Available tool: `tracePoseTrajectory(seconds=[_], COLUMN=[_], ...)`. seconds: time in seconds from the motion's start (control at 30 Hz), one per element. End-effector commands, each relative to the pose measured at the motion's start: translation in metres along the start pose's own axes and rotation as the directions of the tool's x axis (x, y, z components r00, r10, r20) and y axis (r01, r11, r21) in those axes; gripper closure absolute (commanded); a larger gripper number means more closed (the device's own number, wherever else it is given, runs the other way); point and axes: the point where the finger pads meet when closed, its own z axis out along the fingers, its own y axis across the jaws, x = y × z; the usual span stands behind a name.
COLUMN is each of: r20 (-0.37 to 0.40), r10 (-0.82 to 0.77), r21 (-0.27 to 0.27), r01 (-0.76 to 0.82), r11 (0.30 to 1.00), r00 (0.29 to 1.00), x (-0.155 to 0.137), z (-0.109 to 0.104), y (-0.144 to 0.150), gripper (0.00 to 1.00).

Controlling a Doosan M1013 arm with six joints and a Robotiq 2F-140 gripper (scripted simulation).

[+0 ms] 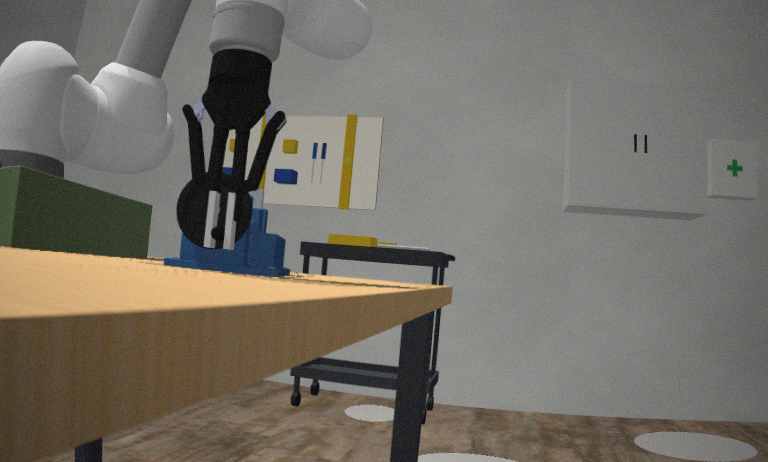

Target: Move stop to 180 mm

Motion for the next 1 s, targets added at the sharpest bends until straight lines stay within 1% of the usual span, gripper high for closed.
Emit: tracePoseTrajectory(seconds=[0.0,0.33,0.6,0.97], r20=[0.000,0.000,0.000,0.000], r10=[-0.001,-0.001,-0.001,-0.001], r21=[-0.002,-0.002,-0.002,-0.002], r01=[0.001,0.001,0.001,0.001], r11=[1.000,1.000,1.000,1.000], r00=[1.000,1.000,1.000,1.000], x=[0.000,0.000,0.000,0.000], z=[0.002,0.004,-0.001,-0.016], y=[0.005,0.028,0.039,0.051], gripper=[0.96,0.96,0.96,0.96])
